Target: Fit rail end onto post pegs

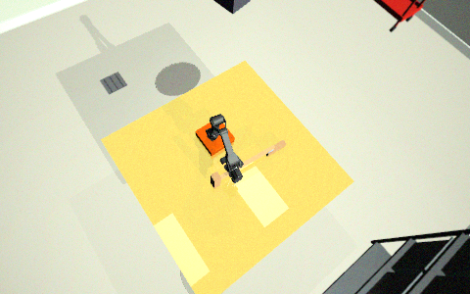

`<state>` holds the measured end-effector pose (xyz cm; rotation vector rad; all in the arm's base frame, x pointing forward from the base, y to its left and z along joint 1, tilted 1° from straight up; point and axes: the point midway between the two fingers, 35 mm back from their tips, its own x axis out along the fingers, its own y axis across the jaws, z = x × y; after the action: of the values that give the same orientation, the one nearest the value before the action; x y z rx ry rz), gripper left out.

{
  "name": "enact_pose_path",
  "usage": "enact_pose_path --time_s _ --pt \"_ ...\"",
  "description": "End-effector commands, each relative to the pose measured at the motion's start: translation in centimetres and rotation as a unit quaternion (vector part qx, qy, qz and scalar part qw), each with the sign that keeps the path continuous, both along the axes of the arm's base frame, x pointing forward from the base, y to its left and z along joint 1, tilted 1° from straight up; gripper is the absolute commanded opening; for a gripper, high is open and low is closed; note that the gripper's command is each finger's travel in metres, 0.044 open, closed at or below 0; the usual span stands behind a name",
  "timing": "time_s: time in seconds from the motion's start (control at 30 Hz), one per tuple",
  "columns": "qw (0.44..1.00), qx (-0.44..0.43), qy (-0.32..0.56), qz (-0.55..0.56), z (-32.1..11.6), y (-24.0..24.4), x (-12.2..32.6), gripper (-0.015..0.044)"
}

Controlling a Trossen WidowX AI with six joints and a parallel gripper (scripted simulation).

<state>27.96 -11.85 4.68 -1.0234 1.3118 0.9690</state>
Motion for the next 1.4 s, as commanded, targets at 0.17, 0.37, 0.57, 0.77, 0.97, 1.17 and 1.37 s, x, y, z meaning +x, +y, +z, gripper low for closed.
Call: enact_pose_path --time_s 0.17,0.37,0.57,0.77,0.97,1.17,1.37 --pt "1.0 -0.002 0.0 0.001 0.01 -0.47 -0.1 0.0" --pt "1.0 -0.002 0.0 0.001 0.03 -0.62 -0.14 0.0" --pt "1.0 -0.003 0.0 0.001 0.05 -0.79 -0.19 0.0" --pt "1.0 0.0 0.0 0.0 0.05 -0.63 -0.17 0.0053" --pt "1.0 0.0 0.0 0.0 0.05 -0.63 -0.17 0.021" --pt "1.0 0.0 0.0 0.0 0.05 -0.63 -0.17 0.0367" --pt "1.0 0.0 0.0 0.0 0.05 -0.63 -0.17 0.044"
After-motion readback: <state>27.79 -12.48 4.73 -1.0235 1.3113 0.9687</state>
